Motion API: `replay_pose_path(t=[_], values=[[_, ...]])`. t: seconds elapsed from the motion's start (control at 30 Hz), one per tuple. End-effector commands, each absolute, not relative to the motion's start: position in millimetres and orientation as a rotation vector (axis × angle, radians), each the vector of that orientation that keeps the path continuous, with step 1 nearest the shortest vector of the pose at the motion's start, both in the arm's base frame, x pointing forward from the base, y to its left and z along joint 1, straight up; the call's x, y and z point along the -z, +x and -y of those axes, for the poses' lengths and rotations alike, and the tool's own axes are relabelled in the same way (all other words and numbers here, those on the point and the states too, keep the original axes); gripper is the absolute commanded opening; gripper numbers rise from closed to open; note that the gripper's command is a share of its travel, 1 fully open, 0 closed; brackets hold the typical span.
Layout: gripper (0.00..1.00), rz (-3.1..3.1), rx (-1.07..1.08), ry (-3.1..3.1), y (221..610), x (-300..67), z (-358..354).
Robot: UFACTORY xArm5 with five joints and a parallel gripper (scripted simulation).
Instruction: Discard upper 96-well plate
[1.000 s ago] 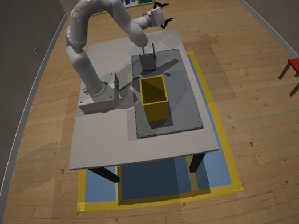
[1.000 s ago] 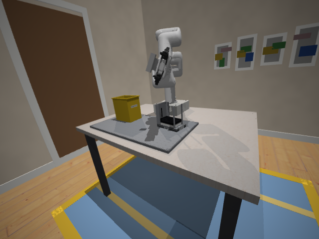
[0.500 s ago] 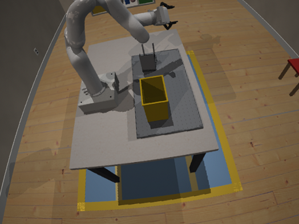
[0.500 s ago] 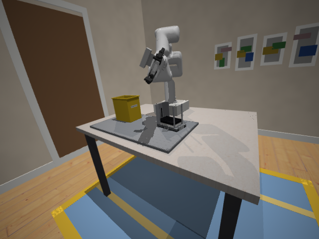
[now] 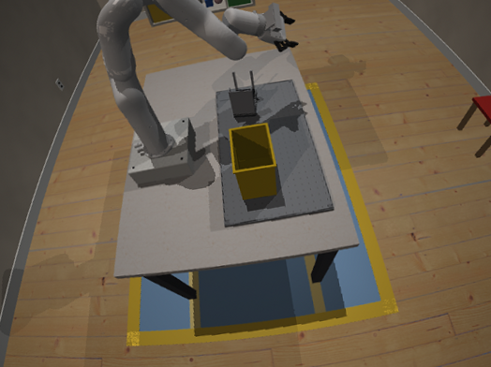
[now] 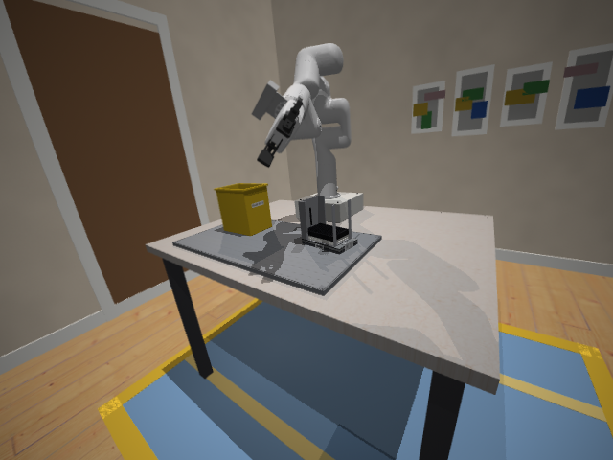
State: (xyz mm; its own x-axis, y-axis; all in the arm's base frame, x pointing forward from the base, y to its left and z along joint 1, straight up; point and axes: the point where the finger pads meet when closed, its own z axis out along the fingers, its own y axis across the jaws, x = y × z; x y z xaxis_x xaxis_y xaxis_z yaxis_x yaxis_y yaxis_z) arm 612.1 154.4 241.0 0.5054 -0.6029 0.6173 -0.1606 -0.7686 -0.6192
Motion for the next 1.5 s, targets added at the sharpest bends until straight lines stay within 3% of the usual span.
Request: replay_pose_path(t=[0.0,0.73,1.47], values=[[1.00,-0.592,1.142,-2.406,611,-237,-139],[1.00,-0.424,0.830,-2.827,567,-226,-79],[1.00,-0.218,0.433,-3.064,495,-231,-34]])
